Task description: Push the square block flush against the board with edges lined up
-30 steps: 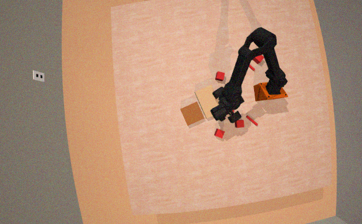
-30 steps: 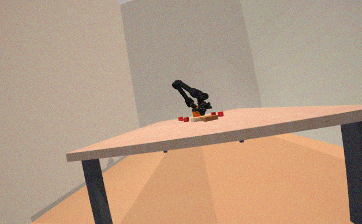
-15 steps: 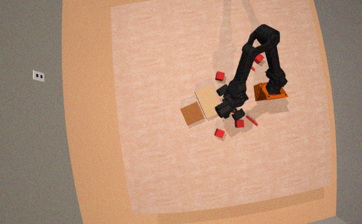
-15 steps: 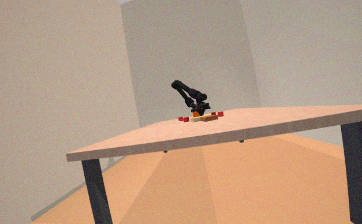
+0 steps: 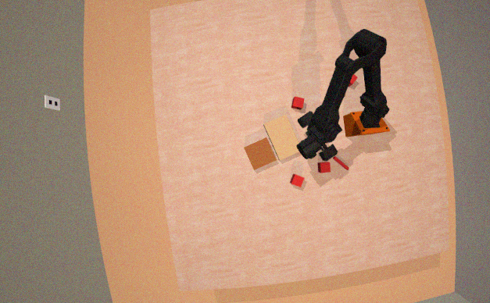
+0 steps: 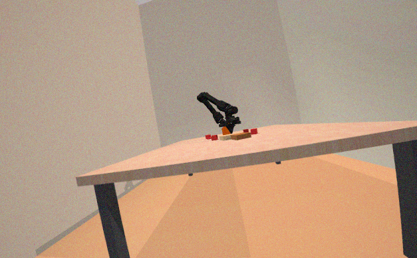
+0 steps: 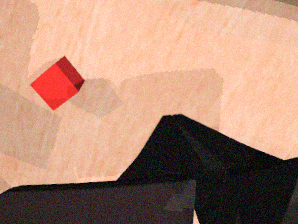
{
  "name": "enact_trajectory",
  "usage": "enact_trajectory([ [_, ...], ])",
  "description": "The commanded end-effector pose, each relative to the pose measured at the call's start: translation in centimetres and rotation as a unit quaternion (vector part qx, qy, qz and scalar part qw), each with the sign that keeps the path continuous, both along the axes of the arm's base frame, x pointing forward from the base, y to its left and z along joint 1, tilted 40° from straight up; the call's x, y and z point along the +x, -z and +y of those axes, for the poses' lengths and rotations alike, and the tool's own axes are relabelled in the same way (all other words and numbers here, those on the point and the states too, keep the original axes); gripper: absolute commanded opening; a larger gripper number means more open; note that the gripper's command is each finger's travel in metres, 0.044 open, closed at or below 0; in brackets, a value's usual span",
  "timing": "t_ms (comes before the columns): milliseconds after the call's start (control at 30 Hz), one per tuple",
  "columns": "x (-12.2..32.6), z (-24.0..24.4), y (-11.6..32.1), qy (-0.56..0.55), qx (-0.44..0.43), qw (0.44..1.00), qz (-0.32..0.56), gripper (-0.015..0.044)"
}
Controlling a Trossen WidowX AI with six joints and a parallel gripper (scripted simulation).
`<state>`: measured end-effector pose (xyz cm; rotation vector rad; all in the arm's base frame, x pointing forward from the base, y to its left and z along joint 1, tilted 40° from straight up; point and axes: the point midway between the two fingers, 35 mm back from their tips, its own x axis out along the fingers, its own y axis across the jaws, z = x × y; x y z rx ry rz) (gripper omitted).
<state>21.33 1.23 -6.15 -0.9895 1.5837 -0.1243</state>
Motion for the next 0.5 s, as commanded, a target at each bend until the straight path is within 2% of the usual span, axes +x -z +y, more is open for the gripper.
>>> enact_trajectory([
  [0, 0.1, 2.5, -2.7, -0.002, 0.004, 1.000, -0.007, 0.0000],
  [233, 0.3, 2.2, -2.3, -0.007, 0.004, 1.000, -0.008, 0.0000],
  [467, 1.6, 3.5, -1.8, -0.090, -0.003, 0.994, 0.061, 0.0000],
])
